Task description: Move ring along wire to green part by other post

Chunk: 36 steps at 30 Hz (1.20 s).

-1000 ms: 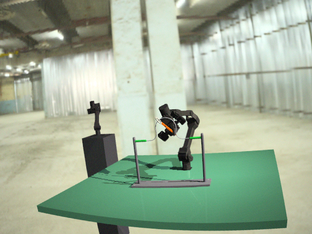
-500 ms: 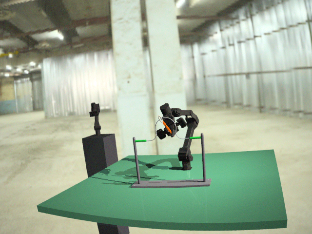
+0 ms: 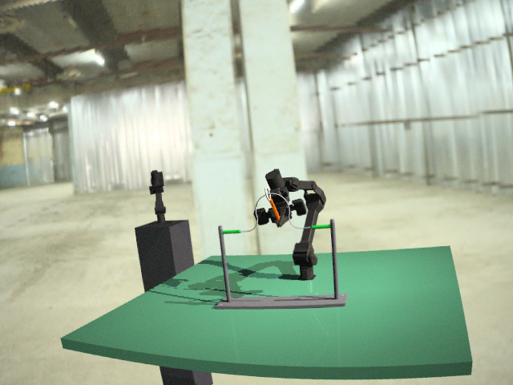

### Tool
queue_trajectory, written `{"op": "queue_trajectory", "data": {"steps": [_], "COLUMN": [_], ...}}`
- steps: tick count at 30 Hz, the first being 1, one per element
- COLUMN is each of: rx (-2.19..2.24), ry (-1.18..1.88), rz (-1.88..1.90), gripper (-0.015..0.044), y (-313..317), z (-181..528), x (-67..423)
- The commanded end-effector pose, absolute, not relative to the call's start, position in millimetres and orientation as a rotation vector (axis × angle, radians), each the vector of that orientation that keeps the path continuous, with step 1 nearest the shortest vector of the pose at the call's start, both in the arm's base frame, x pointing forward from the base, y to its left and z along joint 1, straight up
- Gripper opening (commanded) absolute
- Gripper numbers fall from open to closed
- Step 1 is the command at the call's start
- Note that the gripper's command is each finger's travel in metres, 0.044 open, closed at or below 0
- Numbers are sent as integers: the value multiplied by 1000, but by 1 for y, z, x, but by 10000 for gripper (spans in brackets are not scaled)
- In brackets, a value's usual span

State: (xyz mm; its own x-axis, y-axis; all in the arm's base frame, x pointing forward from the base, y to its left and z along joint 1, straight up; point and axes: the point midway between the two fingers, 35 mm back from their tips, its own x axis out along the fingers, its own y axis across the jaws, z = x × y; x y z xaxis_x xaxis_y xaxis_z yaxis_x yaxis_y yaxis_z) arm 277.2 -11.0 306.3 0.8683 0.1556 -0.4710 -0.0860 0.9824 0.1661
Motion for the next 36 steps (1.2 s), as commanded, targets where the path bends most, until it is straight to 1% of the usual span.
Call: {"op": "queue_trajectory", "data": {"steps": [1, 36], "rx": [68, -505], "ry": [503, 462], "rz": [104, -58], "gripper": [-150, -150], "y": [-15, -40], "z": [306, 311], "x": [277, 279]}}
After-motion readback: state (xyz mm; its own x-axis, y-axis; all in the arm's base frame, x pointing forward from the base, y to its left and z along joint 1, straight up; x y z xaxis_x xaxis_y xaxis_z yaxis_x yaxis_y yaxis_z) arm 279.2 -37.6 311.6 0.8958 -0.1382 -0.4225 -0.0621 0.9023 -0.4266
